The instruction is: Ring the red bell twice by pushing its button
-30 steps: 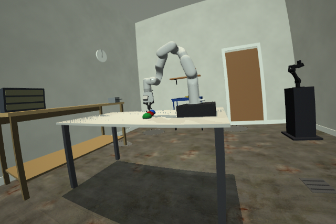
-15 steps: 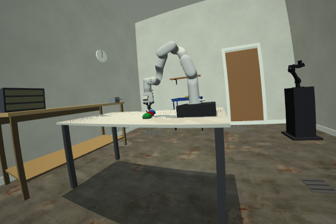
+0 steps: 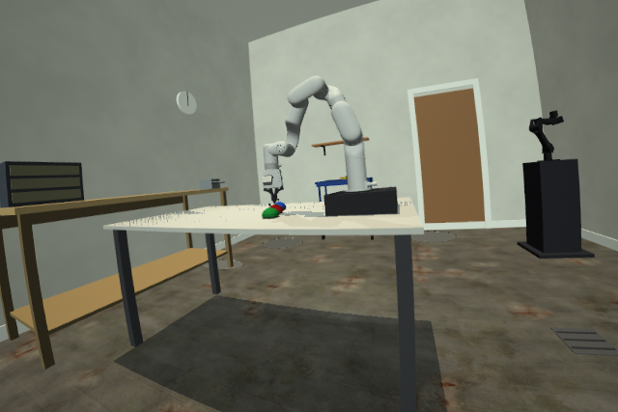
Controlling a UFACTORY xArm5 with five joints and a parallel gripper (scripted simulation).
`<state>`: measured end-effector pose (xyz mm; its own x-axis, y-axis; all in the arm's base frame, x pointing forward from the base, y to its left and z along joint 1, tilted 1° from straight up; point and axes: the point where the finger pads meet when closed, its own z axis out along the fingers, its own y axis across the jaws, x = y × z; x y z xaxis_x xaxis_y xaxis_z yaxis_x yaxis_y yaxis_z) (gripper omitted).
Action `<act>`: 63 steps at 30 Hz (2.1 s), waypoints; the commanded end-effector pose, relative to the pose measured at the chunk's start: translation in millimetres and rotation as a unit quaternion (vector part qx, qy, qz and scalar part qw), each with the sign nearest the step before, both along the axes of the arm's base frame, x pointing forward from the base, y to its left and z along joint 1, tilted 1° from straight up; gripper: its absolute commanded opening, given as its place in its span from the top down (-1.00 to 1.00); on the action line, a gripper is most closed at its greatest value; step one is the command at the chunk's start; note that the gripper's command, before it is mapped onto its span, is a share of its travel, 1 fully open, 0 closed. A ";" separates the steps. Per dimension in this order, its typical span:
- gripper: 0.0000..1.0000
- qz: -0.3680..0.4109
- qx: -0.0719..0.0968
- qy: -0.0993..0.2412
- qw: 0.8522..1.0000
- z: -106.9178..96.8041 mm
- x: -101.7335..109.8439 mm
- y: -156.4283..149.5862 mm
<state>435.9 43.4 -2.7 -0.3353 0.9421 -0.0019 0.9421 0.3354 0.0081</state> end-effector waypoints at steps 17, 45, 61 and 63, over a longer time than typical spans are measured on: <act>1.00 0.000 0.000 -0.001 1.000 5.0 1.1 0.4; 1.00 0.000 0.000 -0.001 1.000 6.0 1.1 0.5; 1.00 0.000 0.000 -0.001 1.000 11.9 1.3 1.1; 1.00 0.000 0.000 -0.001 1.000 12.2 1.3 1.1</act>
<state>436.0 44.2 6.9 -0.3353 0.9421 -0.0020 0.9421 0.3353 0.0078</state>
